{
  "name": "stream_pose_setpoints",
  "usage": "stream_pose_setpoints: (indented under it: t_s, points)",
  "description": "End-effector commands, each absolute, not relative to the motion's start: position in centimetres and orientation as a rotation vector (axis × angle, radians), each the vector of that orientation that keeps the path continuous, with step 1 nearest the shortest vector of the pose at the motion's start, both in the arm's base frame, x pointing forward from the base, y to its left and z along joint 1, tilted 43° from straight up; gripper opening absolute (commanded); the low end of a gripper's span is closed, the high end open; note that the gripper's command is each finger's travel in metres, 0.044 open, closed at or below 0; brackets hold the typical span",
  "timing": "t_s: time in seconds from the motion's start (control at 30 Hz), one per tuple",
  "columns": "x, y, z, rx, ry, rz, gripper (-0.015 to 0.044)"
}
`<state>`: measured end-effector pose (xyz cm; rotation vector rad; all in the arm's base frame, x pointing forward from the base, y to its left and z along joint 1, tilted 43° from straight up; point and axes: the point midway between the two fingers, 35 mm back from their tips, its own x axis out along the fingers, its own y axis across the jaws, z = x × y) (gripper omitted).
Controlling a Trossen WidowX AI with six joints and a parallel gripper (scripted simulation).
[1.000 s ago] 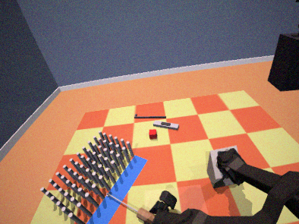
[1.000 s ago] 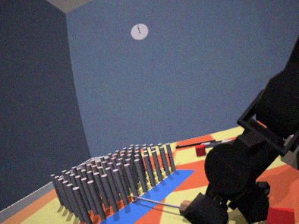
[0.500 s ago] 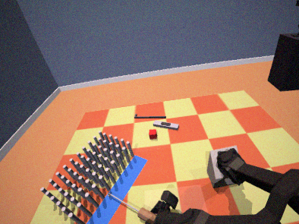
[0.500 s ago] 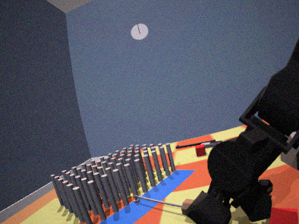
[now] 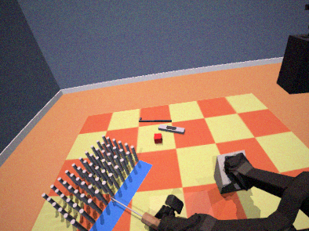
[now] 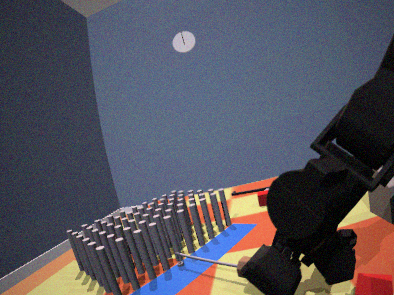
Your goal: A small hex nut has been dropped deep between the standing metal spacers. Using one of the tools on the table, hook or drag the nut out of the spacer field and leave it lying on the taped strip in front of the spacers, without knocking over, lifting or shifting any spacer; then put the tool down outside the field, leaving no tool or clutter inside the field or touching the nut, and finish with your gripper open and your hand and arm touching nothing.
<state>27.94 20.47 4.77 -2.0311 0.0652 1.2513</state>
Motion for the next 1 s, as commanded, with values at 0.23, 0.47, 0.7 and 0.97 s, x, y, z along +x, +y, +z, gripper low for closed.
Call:
stream_pose_setpoints:
  t_s: [0.23,0.47,0.7,0.97]
  points:
    - [27.3,20.3,6.1,-2.034,0.056,1.236,0.0]
    - [24.7,20.3,7.0,-2.03,0.063,1.238,0.0]
    - [24.9,19.5,8.1,-2.03,0.067,1.242,0.0]
    - [26.5,17.0,11.3,-2.033,0.065,1.245,0.0]
